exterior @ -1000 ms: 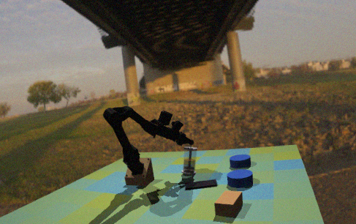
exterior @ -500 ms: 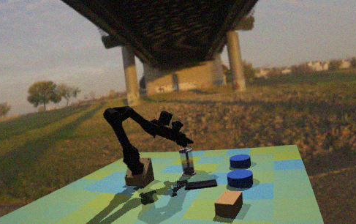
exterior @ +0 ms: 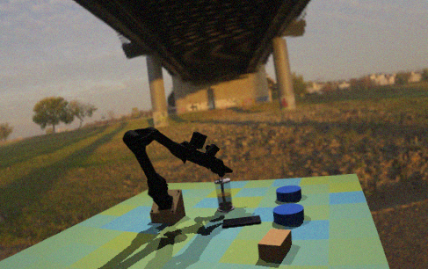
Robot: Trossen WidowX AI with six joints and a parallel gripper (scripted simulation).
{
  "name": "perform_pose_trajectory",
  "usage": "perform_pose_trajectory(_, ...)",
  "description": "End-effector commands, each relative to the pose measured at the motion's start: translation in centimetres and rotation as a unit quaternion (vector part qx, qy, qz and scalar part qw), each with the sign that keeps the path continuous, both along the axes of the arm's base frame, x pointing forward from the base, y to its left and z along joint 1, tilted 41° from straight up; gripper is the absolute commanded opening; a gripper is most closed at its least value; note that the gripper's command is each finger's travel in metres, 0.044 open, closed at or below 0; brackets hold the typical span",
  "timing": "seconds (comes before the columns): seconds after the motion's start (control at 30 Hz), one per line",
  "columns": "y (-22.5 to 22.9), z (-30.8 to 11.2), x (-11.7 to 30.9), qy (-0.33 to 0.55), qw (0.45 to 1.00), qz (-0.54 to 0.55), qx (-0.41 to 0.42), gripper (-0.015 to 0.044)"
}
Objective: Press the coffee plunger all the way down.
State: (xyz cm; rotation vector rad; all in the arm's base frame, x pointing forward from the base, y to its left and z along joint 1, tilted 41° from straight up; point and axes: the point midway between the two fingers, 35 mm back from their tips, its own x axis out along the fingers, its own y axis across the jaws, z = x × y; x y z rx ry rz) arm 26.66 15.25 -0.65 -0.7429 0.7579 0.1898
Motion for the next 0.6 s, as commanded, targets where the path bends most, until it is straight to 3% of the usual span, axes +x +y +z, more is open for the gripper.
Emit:
perform_pose_trajectory(0.0,1.7,2.7,-0.4,-0.006,1.000,0.000,0.007,0.0440)
perform_pose_trajectory(0.13,3.1,6.8,-2.1,-0.004,1.000,-0.001,0.001,0.0440)
perform_pose_trajectory(0.57,3.1,6.9,-2.2,-0.004,1.000,-0.001,0.001,0.0440)
